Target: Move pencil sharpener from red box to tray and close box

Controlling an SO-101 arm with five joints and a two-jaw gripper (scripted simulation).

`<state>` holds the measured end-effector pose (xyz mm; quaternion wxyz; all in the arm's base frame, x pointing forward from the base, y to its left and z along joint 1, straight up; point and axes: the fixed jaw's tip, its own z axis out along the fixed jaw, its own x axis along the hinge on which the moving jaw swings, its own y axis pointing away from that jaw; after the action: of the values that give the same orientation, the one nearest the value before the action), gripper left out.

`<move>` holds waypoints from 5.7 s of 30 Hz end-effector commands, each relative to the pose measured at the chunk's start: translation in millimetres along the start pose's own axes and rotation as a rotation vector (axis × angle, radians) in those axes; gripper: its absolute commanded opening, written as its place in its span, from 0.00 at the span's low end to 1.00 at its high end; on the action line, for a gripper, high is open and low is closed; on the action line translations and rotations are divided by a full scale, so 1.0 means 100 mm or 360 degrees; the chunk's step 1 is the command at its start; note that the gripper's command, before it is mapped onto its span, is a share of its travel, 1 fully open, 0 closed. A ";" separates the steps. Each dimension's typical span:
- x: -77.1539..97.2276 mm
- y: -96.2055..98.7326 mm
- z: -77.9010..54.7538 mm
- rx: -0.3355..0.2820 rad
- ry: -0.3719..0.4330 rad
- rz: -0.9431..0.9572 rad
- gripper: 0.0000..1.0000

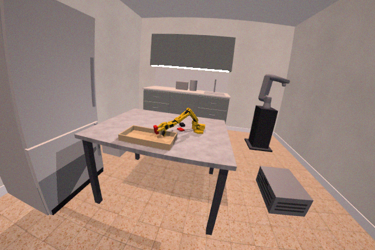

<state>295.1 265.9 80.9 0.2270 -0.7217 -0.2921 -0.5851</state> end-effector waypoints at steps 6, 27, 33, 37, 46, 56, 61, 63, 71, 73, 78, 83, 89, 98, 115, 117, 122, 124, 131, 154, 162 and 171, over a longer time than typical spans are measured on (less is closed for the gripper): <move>0.10 0.02 0.01 -0.0008 0.0062 0.0015 0.22; 0.10 0.02 0.01 -0.0007 0.0062 0.0015 0.22; 0.10 0.02 0.01 -0.0008 0.0064 0.0015 0.22; 0.11 0.02 0.01 -0.0008 0.0094 0.0016 0.22; 0.20 0.02 0.02 -0.0009 0.0340 0.0024 0.22; 0.27 0.02 -0.02 -0.0010 0.0570 0.0031 0.22; 0.29 0.02 -0.04 -0.0010 0.0617 0.0033 0.22; 0.29 0.02 -0.04 -0.0010 0.0619 0.0033 0.22; 0.29 0.02 -0.04 -0.0010 0.0619 0.0033 0.22; 0.29 0.02 -0.04 -0.0010 0.0619 0.0033 0.22; 0.29 0.02 -0.04 -0.0010 0.0619 0.0033 0.22; 0.29 0.02 -0.04 -0.0010 0.0619 0.0033 0.22; 0.30 0.02 -0.04 -0.0010 0.0631 0.0033 0.22; 0.34 0.02 -0.04 -0.0009 0.0688 0.0035 0.22; 0.39 0.02 -0.06 -0.0009 0.0758 0.0037 0.22; 0.39 0.02 -0.06 -0.0009 0.0758 0.0037 0.22; 0.39 0.02 -0.06 -0.0009 0.0758 0.0037 0.22; 0.39 0.02 -0.06 -0.0009 0.0758 0.0037 0.22; 0.39 0.02 -0.06 -0.0009 0.0758 0.0037 0.22; 0.43 0.03 -0.21 -0.0010 0.0861 0.0040 0.22; 0.44 0.03 -0.27 -0.0011 0.0896 0.0042 0.22; 0.44 0.03 -0.27 -0.0011 0.0897 0.0042 0.22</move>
<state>283.8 253.9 99.8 0.2907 -0.5696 -0.2242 -0.7354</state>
